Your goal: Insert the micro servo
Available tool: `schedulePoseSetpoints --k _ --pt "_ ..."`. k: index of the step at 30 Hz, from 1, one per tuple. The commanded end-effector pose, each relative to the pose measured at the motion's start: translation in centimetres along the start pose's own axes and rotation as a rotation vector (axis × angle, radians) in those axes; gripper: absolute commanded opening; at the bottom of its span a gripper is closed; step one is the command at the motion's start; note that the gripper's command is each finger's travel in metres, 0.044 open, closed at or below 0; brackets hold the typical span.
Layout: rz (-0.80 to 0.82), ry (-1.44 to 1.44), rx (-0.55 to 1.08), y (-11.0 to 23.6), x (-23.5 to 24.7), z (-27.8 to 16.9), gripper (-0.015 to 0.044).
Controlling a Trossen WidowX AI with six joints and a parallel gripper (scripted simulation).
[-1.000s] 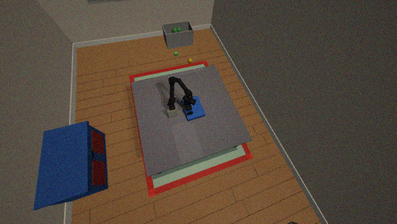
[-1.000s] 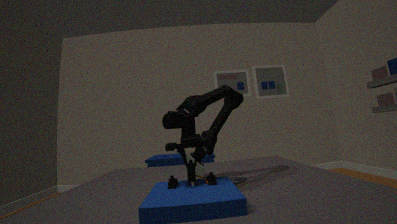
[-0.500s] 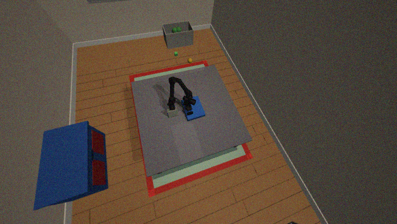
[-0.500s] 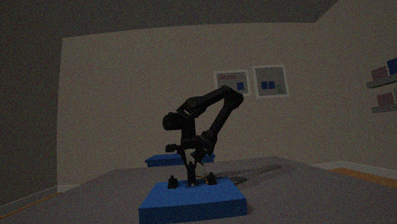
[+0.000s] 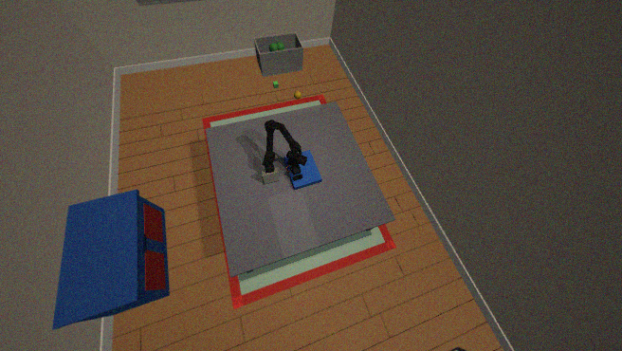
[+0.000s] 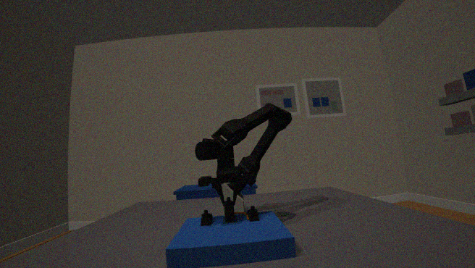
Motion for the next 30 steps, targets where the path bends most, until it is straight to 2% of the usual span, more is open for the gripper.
schedulePoseSetpoints --k 1,30 --pt "0.001 -0.004 -0.004 -0.4 0.0 0.0 0.0000" --pt "0.002 -0.004 -0.004 -3.3 0.0 0.1 0.0000"
Point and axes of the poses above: the point midway between the two fingers, 35 mm back from their tips, its own y axis back along the fingers, its own x axis across the jaws, z = x × y, the point moved 3 cm from there along y, back along the fingers, and after that the axes turned 8 degrees about y, right-handed, at the moved point
